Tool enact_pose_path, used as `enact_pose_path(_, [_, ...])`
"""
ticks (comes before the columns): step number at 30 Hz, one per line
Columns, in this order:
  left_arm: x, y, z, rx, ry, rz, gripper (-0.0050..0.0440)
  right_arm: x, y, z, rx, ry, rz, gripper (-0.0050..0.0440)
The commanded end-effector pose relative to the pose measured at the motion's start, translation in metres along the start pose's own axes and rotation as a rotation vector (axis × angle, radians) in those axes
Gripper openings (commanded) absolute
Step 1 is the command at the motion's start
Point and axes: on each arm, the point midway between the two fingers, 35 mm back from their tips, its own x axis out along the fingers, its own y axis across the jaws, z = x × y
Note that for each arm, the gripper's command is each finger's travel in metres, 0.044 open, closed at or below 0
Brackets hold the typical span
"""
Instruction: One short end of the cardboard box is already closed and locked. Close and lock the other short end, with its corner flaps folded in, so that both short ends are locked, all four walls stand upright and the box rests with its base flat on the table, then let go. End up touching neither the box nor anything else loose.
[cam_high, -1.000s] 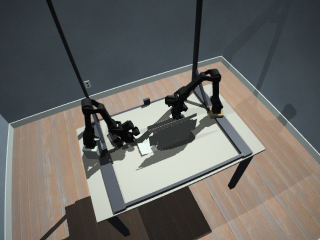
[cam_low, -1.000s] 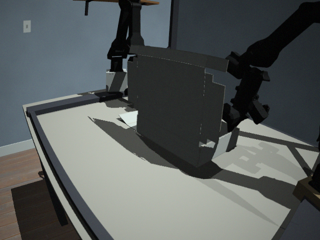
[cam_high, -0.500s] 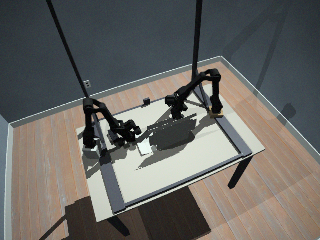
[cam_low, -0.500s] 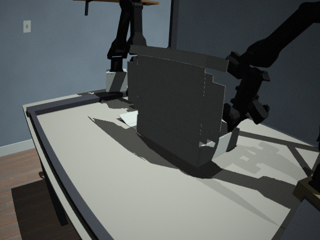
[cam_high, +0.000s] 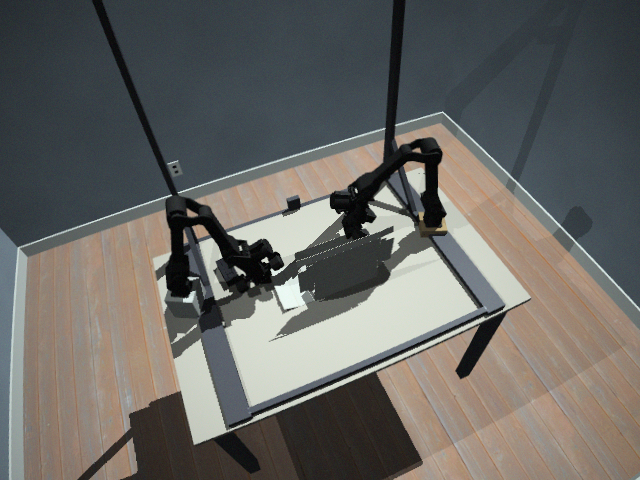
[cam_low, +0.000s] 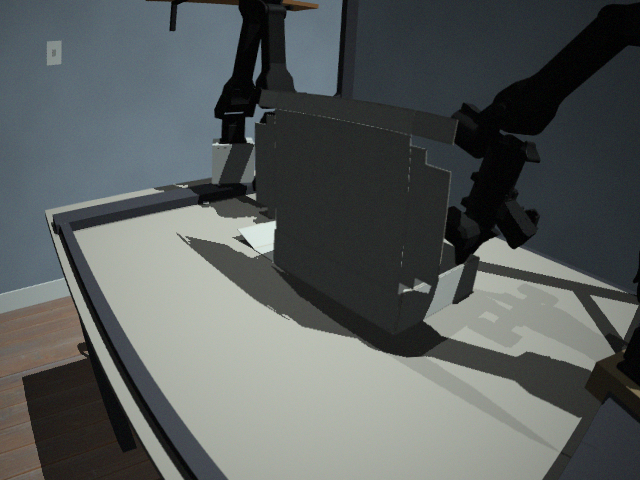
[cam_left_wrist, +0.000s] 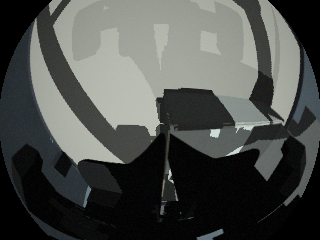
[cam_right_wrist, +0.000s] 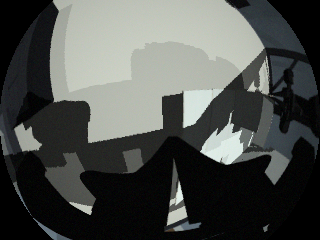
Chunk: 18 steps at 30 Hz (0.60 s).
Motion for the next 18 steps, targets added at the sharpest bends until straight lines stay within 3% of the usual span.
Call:
enact_pose_path(1, [-0.0047, 0.0013, -0.0050, 0.001, 0.020, 0.008, 0.0005, -0.0059, -0.0205, -0.0010, 0.000, 0.004, -0.054, 0.0000])
enact_pose_path(18, [-0.0047, 0.0014, -0.0049, 0.001, 0.020, 0.008, 0.0005, -0.0132, -0.0296, -0.0007, 0.000, 0.004, -0.054, 0.0000])
